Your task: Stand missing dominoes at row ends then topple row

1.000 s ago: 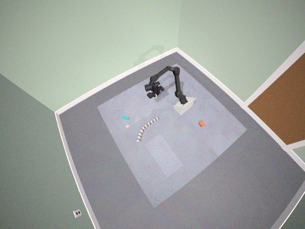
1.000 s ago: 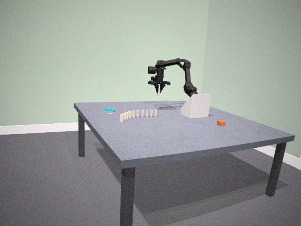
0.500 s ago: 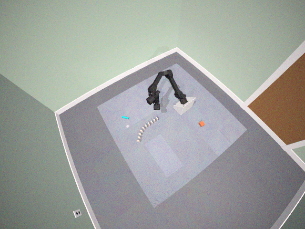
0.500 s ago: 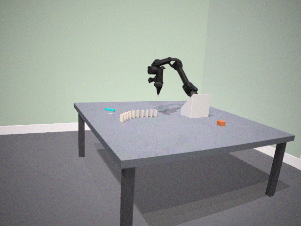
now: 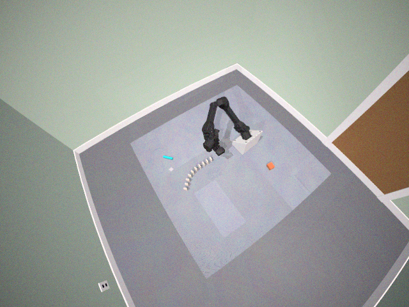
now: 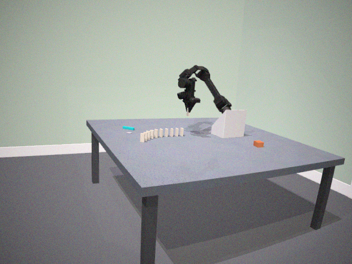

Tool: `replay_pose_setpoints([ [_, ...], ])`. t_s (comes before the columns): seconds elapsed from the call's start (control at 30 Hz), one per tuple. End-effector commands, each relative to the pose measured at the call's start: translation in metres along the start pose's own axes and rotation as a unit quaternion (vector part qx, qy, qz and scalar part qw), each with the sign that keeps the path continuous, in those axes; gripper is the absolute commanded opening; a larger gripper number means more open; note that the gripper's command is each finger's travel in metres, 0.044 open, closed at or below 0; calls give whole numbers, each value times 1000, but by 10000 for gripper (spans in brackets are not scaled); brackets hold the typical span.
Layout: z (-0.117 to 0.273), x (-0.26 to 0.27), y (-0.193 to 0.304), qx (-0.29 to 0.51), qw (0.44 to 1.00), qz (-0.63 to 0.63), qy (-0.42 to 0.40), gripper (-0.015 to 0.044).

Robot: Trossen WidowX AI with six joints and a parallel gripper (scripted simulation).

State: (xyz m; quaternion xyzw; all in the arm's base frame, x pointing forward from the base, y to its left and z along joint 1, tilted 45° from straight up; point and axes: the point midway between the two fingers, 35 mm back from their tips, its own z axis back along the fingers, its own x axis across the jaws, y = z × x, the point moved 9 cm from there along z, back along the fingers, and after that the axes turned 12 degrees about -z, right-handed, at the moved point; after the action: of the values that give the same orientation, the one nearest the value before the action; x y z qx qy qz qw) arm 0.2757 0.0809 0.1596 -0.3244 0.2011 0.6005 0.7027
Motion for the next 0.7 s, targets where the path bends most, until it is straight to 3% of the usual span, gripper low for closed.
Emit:
replay_pose_setpoints([
  [0.0,-17,3,-2,4,1000,7,1,107],
  [0.67,-124,-1,2,3,1000,7,6,107],
])
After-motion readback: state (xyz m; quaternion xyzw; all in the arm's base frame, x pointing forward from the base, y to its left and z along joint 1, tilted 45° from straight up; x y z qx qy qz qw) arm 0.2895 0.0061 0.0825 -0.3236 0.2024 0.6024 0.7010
